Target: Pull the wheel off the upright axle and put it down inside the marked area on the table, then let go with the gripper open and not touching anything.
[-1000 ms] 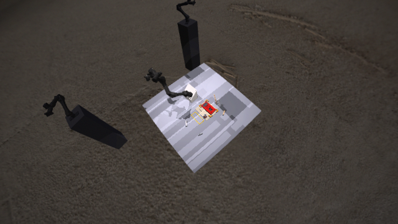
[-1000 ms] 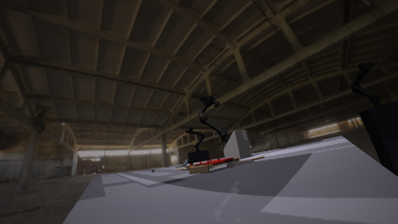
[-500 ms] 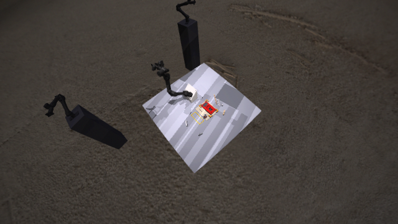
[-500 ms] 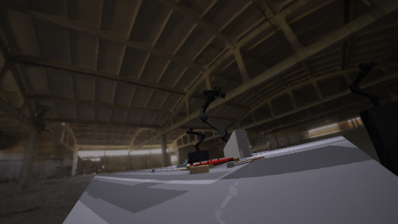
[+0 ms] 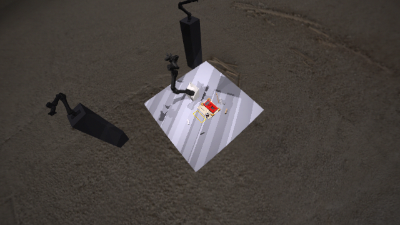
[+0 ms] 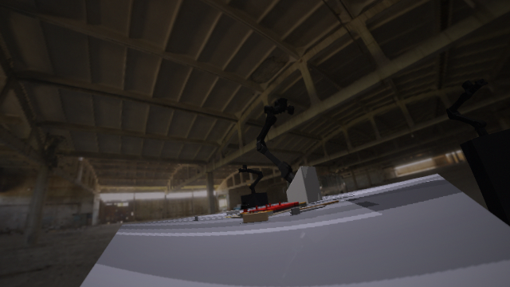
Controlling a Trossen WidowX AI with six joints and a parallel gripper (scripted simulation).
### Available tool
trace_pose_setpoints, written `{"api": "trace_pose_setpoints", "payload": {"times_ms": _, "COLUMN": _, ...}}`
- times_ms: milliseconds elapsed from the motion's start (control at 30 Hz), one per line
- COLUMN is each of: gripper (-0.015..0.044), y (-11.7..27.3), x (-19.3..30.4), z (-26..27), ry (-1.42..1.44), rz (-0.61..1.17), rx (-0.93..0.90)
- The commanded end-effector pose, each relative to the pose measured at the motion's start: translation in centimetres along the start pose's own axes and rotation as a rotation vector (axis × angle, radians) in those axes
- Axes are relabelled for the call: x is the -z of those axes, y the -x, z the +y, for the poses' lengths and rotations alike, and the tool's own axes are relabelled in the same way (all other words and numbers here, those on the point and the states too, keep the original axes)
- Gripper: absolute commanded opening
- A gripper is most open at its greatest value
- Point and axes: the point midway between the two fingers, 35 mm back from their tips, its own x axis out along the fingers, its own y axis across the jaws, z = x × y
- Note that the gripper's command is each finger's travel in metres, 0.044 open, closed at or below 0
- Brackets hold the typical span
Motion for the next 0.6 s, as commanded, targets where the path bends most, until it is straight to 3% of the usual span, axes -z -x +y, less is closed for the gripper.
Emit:
{"api": "trace_pose_setpoints", "payload": {"times_ms": 0, "gripper": 0.03, "y": 1.3, "x": -3.8, "z": -1.5, "ry": -0.037, "rz": -0.113, "rx": 0.031}}
{"api": "trace_pose_setpoints", "payload": {"times_ms": 300, "gripper": 0.03, "y": 6.2, "x": -11.7, "z": -4.2, "ry": -0.106, "rz": -0.376, "rx": 0.087}}
{"api": "trace_pose_setpoints", "payload": {"times_ms": 567, "gripper": 0.03, "y": 12.8, "x": -19.1, "z": -8.1, "ry": -0.225, "rz": -0.68, "rx": 0.159}}
